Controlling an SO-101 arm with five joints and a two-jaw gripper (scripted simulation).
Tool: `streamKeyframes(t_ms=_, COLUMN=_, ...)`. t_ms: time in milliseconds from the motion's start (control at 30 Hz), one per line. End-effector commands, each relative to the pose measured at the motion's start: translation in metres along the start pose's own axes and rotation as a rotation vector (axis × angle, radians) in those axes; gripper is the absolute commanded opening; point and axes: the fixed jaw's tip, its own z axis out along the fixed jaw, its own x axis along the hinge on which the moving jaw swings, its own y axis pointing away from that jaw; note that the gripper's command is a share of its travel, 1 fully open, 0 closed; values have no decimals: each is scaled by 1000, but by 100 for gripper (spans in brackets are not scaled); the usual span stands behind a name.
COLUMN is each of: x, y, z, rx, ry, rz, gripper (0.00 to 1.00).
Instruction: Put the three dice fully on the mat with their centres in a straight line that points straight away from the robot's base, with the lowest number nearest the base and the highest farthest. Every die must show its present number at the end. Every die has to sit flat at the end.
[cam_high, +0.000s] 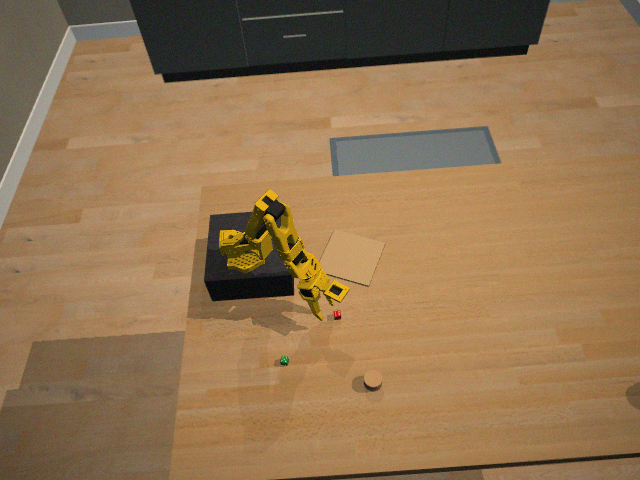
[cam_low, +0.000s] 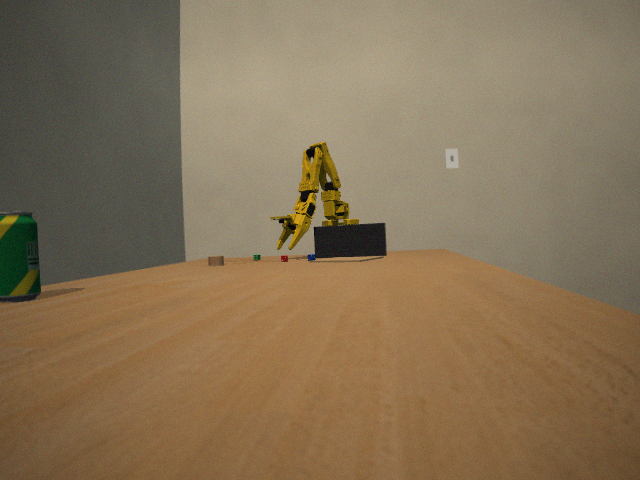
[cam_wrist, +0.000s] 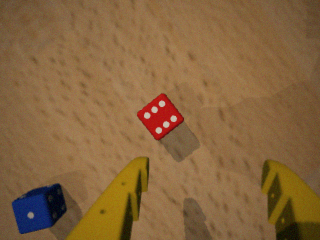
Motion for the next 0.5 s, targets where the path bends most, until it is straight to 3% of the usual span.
streamKeyframes(t_ms=0, x=0, y=4, z=-2, rx=-9, ry=-10, rz=-16, gripper=25)
streamKeyframes(t_ms=467, x=22, y=36, z=-16, rx=-99, ry=-13, rz=-162, gripper=25)
